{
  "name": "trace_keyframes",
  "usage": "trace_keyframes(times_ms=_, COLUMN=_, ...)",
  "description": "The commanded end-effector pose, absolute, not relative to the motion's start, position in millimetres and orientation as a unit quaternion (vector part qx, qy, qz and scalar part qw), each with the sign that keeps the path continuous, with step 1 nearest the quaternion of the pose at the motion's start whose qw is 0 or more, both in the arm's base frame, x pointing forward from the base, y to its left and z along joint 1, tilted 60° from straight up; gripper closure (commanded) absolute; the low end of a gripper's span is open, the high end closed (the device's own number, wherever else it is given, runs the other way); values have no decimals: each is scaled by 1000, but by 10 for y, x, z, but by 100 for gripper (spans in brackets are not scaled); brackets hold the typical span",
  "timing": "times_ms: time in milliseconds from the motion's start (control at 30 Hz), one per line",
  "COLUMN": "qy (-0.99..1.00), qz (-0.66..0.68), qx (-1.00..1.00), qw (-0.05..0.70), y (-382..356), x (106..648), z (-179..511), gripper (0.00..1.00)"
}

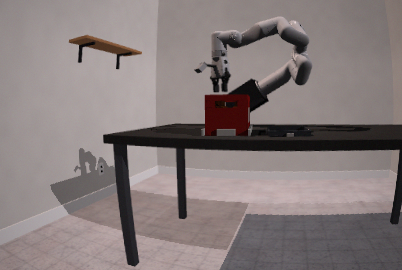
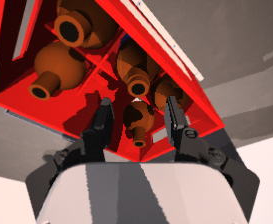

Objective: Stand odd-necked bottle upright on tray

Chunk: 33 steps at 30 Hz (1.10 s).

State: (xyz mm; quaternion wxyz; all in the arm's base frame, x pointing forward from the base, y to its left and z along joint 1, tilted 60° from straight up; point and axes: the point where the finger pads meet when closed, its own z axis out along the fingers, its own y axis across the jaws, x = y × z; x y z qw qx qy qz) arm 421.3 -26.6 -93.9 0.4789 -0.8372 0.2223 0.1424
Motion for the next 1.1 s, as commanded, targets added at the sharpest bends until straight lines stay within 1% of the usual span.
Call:
trace_keyframes(times_ms=0, qy=223, qz=140, qx=-838, qw=479, y=-238, x=4227, z=-960, gripper=35)
trace_keyframes(times_ms=1067, qy=223, qz=140, qx=-838, qw=479, y=-180, x=4229, z=-996, gripper=35)
